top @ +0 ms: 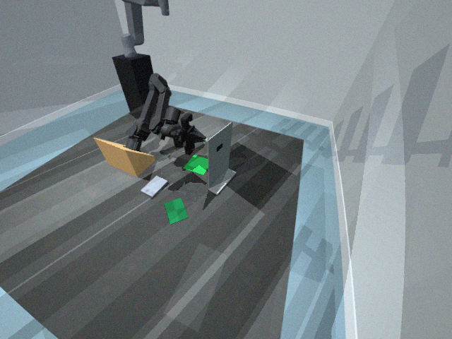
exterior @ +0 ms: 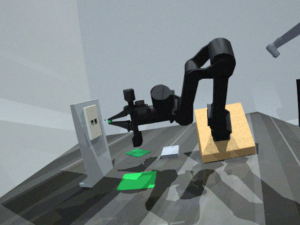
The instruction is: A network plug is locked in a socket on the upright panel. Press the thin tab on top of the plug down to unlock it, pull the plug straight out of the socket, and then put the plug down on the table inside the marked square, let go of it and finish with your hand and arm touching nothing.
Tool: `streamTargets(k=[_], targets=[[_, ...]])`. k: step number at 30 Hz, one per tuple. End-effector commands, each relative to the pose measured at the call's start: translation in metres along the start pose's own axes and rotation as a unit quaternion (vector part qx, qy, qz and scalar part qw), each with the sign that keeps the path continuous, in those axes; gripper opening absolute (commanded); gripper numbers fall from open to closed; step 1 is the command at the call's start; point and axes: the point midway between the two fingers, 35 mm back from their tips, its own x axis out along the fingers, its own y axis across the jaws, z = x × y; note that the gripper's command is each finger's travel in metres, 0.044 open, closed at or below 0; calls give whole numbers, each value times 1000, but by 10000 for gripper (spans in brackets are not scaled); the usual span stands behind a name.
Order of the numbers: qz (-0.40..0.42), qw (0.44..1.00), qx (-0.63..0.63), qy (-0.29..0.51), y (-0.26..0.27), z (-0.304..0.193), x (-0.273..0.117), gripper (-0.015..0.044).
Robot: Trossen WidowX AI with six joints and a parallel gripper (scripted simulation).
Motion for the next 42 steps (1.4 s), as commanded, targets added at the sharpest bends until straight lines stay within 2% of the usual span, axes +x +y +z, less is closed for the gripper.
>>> streamTargets(k=[1, 10, 37, 42], targets=[[-2, 1000, 2, -1, -1, 0, -3, 0], [0, 1000, 0, 0, 1, -1, -4, 0], [-3, 1000, 1, -1, 58, -4, -24, 0], [-22, 1000, -5, -3, 53, -3, -22, 0]])
